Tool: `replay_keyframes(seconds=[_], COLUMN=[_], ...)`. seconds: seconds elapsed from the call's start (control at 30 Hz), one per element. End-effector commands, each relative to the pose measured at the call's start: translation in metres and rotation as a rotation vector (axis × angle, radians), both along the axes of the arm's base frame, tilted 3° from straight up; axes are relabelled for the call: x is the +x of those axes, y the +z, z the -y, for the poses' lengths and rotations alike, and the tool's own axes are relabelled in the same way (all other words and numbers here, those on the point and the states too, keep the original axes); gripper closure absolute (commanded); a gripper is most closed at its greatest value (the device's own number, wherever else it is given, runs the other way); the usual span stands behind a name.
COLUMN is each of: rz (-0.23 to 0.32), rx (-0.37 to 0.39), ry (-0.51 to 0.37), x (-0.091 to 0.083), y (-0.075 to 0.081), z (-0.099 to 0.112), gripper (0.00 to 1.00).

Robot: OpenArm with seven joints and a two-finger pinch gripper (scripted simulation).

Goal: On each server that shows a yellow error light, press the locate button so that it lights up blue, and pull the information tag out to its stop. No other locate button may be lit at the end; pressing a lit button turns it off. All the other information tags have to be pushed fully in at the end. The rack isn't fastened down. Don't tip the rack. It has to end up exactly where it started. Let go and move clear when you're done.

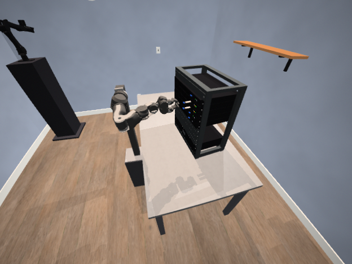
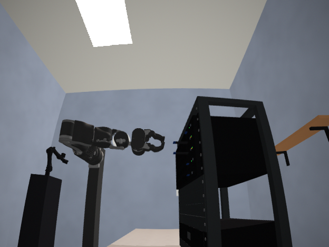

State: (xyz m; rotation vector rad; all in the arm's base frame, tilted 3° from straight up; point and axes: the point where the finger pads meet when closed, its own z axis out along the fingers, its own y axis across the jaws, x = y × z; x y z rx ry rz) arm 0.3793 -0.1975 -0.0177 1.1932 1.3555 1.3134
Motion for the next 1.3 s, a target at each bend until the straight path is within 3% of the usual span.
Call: replay_keyframes(seconds=[0.0, 0.2, 0.23, 0.4, 0.8, 1.27], rz=[0.015, 0.014, 0.014, 0.014, 0.014, 0.014], rx=[0.013, 0.013, 0.013, 0.013, 0.013, 0.013], ry=[0.001, 0.0, -0.001, -0.002, -0.002, -0.002], x=[-0.003, -0.007, -0.007, -0.007, -0.004, -0.002], y=[0.004, 0.004, 0.004, 0.002, -0.035, -0.044], z=[0.0, 0.001, 0.001, 0.004, 0.042, 0.05], gripper=[0.9, 0.9, 1.0, 1.0, 1.0, 1.0])
